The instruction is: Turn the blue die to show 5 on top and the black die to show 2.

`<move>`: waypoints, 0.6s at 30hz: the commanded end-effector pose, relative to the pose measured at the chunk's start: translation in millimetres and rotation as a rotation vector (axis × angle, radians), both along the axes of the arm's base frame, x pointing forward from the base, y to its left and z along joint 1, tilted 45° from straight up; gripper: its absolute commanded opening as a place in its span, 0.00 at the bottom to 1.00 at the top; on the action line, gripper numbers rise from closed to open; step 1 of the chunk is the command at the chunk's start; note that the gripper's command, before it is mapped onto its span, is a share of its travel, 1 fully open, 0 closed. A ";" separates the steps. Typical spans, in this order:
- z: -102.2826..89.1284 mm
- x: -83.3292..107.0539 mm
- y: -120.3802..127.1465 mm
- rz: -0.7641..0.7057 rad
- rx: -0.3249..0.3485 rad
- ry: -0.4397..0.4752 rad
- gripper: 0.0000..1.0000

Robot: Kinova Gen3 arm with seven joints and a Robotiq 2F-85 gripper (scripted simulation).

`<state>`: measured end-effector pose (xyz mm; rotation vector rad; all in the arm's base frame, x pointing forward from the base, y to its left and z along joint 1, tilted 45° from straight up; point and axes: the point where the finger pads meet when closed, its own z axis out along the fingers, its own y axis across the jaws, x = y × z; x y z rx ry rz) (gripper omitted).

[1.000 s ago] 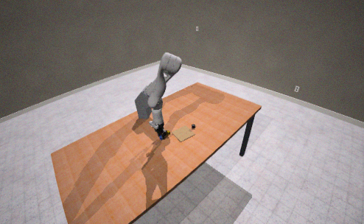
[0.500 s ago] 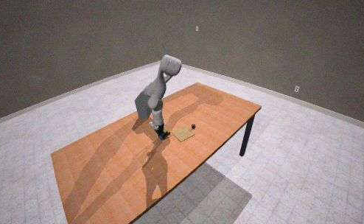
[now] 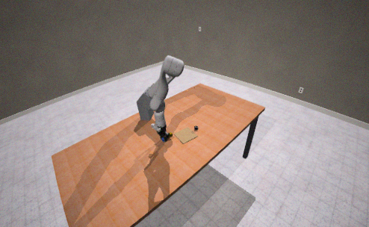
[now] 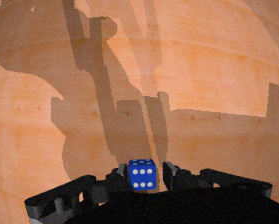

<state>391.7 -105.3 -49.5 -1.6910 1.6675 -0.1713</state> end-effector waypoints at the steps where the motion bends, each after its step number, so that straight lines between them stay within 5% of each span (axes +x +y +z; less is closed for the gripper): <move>1: 0.4 2.4 -1.2 -0.003 -0.002 -0.007 0.41; 14: 0.4 2.4 -1.2 -0.003 -0.002 -0.007 0.41; 15: 0.4 2.4 -1.2 -0.003 -0.002 -0.007 0.21; 18: 0.4 2.4 -1.2 -0.003 -0.002 -0.007 0.21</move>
